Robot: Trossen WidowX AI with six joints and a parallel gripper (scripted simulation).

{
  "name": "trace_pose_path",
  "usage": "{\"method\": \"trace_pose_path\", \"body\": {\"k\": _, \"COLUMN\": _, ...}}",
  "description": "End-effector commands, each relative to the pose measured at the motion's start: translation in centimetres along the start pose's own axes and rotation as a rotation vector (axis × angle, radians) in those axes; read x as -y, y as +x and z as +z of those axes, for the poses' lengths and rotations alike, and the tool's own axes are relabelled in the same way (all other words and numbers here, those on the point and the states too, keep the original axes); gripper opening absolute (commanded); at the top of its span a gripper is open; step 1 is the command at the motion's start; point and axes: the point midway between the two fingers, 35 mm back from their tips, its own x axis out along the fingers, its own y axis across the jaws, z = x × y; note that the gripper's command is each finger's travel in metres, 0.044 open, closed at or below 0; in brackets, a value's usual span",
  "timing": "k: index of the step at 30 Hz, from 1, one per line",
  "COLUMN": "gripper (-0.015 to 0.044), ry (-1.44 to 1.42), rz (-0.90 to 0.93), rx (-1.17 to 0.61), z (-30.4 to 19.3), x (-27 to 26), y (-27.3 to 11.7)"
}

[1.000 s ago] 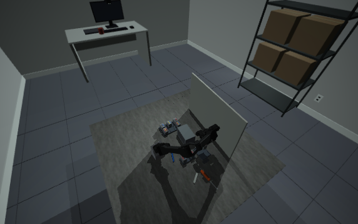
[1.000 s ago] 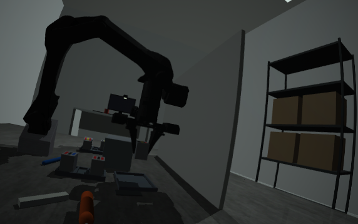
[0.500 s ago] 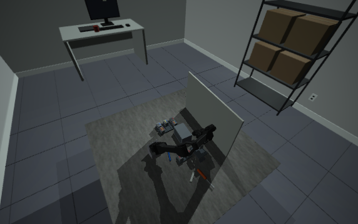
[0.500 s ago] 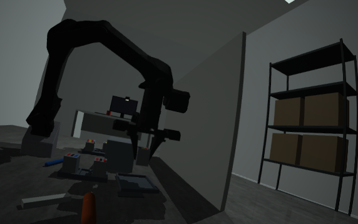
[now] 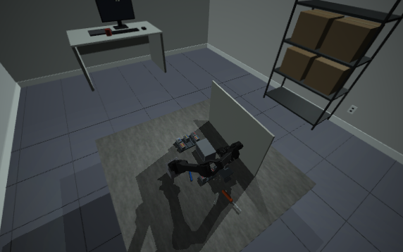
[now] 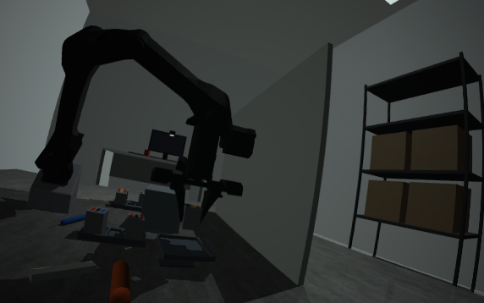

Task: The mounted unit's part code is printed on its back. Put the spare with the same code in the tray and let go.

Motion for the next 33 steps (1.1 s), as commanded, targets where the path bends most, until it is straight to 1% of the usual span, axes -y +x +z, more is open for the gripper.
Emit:
{"method": "trace_pose_path", "body": {"k": 1, "gripper": 0.0, "ry": -0.001, "rz": -0.005, "rx": 0.001, "z": 0.0, "x": 0.0, "y": 0.2}}
{"method": "trace_pose_path", "body": {"k": 33, "gripper": 0.0, "ry": -0.001, "rz": -0.006, "rx": -0.005, "z": -0.3, "x": -0.4, "y": 2.7}}
